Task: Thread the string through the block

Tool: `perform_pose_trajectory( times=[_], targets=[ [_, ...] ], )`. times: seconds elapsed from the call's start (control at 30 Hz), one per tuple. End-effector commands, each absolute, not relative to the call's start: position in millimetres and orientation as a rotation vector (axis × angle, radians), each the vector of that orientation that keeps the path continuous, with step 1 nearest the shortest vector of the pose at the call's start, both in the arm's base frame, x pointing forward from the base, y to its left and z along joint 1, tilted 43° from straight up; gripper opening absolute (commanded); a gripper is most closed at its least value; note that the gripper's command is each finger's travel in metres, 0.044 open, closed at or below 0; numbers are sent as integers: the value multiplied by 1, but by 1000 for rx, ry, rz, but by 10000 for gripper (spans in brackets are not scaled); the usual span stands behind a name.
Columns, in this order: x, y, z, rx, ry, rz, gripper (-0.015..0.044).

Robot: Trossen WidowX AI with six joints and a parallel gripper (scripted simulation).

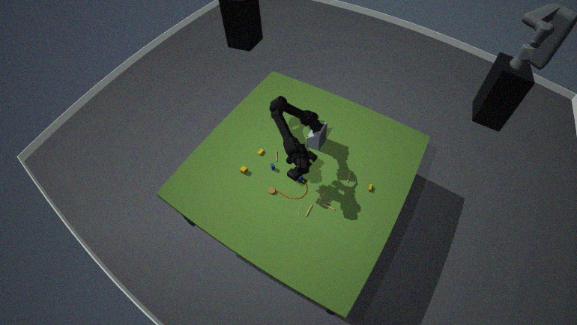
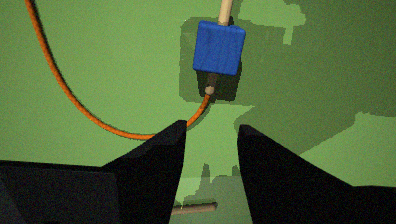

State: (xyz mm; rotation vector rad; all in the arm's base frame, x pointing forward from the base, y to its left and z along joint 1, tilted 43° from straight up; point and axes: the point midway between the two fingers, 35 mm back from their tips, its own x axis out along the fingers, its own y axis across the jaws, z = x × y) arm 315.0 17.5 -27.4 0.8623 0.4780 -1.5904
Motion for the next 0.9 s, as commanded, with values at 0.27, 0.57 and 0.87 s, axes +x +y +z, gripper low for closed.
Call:
perform_pose_trajectory(
  times=[0.27,0.57,0.87],
  targets=[
    [310,6,-15,75,1137,-1112,122],
    [305,-3,-6,-421,1442,-714,122],
    [301,-8,-1,-760,1601,-395,122]
  ],
)
